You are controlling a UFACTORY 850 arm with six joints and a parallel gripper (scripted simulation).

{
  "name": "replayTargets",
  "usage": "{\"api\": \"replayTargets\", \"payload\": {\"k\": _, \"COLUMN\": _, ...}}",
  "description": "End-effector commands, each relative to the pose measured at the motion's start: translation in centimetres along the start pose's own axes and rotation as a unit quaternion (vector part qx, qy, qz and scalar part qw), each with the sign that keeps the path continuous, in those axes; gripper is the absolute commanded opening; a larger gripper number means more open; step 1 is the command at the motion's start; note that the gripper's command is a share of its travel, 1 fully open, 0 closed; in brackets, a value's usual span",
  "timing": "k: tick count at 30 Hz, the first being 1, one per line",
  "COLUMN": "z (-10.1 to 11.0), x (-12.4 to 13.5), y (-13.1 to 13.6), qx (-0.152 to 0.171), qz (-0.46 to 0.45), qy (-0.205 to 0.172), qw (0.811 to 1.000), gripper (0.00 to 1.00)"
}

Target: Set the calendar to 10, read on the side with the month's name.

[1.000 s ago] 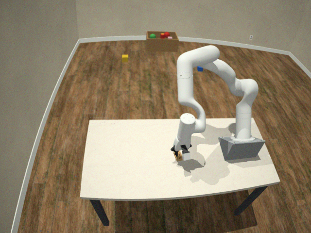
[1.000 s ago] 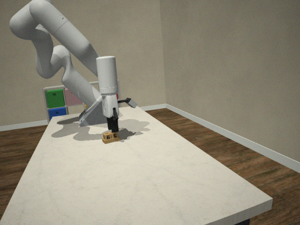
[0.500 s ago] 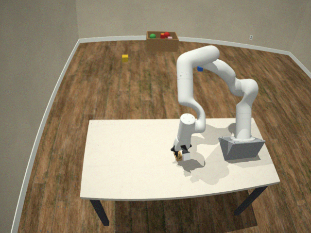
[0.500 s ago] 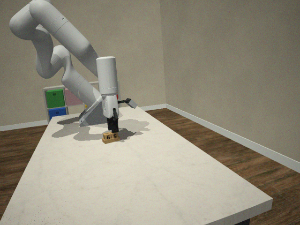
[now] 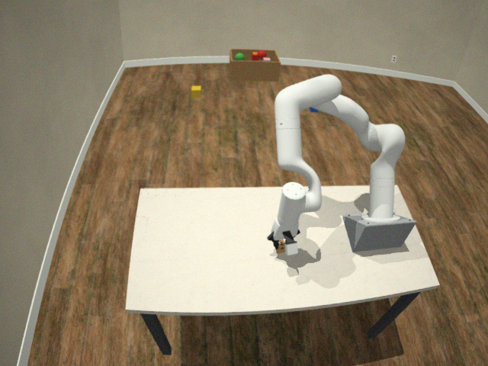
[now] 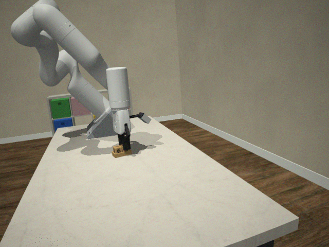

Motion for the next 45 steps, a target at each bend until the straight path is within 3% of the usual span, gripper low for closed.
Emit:
{"api": "replayTargets", "payload": {"k": 1, "z": -0.12, "x": 0.01, "y": 0.08, "qx": 0.001, "qz": 0.000, "qy": 0.000, "qw": 1.000, "gripper": 0.47}}
{"api": "replayTargets", "payload": {"k": 43, "z": -0.44, "x": 0.01, "y": 0.08, "qx": 0.001, "qz": 0.000, "qy": 0.000, "qw": 1.000, "gripper": 0.47}}
{"api": "replayTargets", "payload": {"k": 44, "z": -0.44, "x": 0.01, "y": 0.08, "qx": 0.001, "qz": 0.000, "qy": 0.000, "qw": 1.000, "gripper": 0.27}}
{"api": "replayTargets", "payload": {"k": 45, "z": -0.44, "x": 0.01, "y": 0.08, "qx": 0.001, "qz": 0.000, "qy": 0.000, "qw": 1.000, "gripper": 0.27}}
Point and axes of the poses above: the point where the finger pads meet when closed, its own z axis back along the fingers, its own y axis across the jaws, x = y × z, the point moved 8 cm from there along z, back along the fingers, and after that the axes turned 5 degrees about z, right-handed, at the moved point
